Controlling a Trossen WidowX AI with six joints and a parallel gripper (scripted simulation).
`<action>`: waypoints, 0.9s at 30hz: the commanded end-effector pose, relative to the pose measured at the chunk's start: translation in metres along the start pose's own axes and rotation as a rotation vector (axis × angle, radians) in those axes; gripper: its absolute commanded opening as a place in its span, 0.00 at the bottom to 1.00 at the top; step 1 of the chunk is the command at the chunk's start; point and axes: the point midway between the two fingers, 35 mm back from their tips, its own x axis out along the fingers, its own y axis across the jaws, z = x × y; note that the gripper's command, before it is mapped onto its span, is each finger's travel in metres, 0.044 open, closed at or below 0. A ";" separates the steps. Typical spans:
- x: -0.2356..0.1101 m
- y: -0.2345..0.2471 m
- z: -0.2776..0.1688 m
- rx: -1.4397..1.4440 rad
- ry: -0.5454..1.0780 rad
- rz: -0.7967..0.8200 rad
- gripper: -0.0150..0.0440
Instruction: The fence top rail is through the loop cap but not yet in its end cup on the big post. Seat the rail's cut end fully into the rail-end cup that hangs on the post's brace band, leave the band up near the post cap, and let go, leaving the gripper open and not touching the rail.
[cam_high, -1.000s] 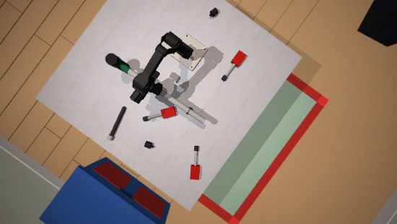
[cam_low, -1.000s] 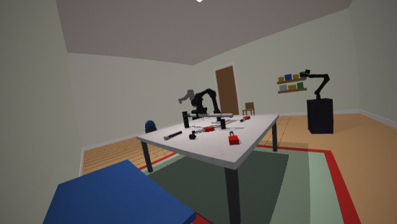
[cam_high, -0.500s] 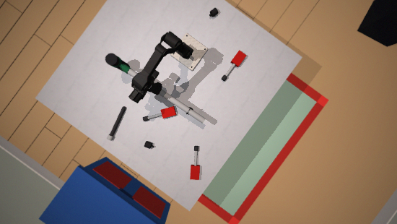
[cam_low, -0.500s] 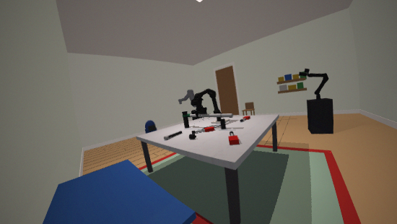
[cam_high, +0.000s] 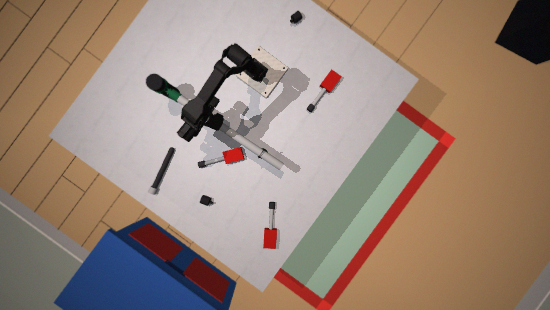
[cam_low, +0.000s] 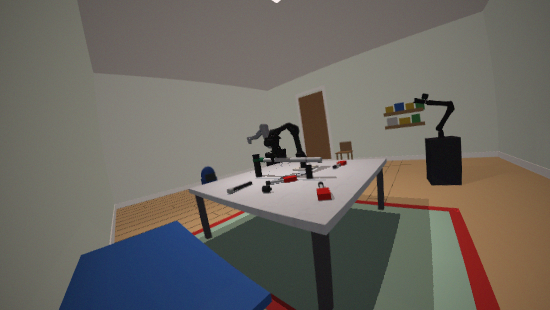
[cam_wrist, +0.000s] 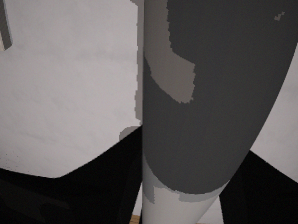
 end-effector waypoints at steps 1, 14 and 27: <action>-0.003 -0.002 -0.006 0.000 0.014 -0.008 0.25; -0.003 -0.002 -0.010 0.000 0.014 -0.008 0.25; -0.003 -0.003 -0.015 0.000 0.015 -0.008 0.25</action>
